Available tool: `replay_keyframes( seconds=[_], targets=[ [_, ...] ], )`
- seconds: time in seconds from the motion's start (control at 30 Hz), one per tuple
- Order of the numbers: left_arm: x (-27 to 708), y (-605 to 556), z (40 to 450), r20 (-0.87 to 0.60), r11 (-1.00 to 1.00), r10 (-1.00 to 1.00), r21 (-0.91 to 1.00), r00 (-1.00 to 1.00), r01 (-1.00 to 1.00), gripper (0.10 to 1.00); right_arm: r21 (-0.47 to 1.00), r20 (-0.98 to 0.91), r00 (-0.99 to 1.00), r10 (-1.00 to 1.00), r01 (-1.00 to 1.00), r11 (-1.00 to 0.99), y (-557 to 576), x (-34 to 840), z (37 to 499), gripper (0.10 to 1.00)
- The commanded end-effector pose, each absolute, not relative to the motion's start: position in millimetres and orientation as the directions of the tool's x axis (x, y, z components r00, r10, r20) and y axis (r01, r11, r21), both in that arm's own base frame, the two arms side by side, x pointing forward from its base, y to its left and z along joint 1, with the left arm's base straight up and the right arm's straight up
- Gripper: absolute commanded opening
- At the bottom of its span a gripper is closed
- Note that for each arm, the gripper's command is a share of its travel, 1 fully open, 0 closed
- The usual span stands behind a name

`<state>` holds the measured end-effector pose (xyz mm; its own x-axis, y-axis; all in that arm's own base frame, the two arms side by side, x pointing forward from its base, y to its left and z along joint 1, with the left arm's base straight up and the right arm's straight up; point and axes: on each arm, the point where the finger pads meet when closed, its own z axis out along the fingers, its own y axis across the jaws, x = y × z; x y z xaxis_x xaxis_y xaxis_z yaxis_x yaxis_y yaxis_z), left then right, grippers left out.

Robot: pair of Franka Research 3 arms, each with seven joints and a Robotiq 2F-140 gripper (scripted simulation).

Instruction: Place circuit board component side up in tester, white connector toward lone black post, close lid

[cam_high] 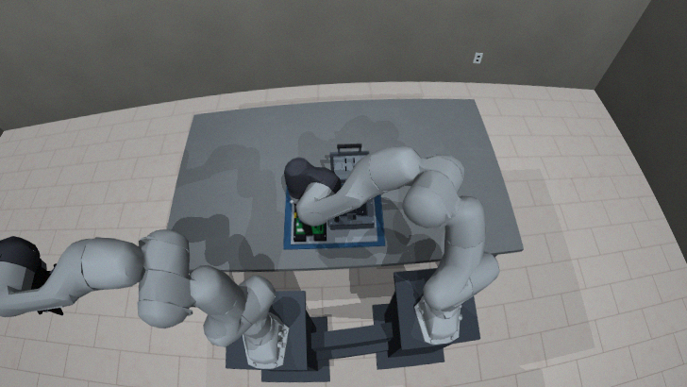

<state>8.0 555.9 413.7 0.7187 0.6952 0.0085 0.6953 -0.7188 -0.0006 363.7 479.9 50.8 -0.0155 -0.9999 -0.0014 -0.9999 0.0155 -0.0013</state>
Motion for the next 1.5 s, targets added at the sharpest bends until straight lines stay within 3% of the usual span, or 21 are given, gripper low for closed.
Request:
replay_keyframes(
  seconds=[0.0, 1.47],
  targets=[
    [8.0, 556.0, 413.9, 0.009, -0.719, 0.695, -0.001, 0.719, 0.695, 1.000, 0.000, 0.000, -0.013, -1.000, -1.000, 0.013, 479.4, 363.6, 55.5, 0.510],
    [8.0, 556.0, 413.9, 0.009, -0.719, 0.695, -0.001, 0.719, 0.695, 1.000, 0.000, 0.000, -0.013, -1.000, -1.000, 0.013, 479.4, 363.6, 73.6, 0.510]
  ],
)
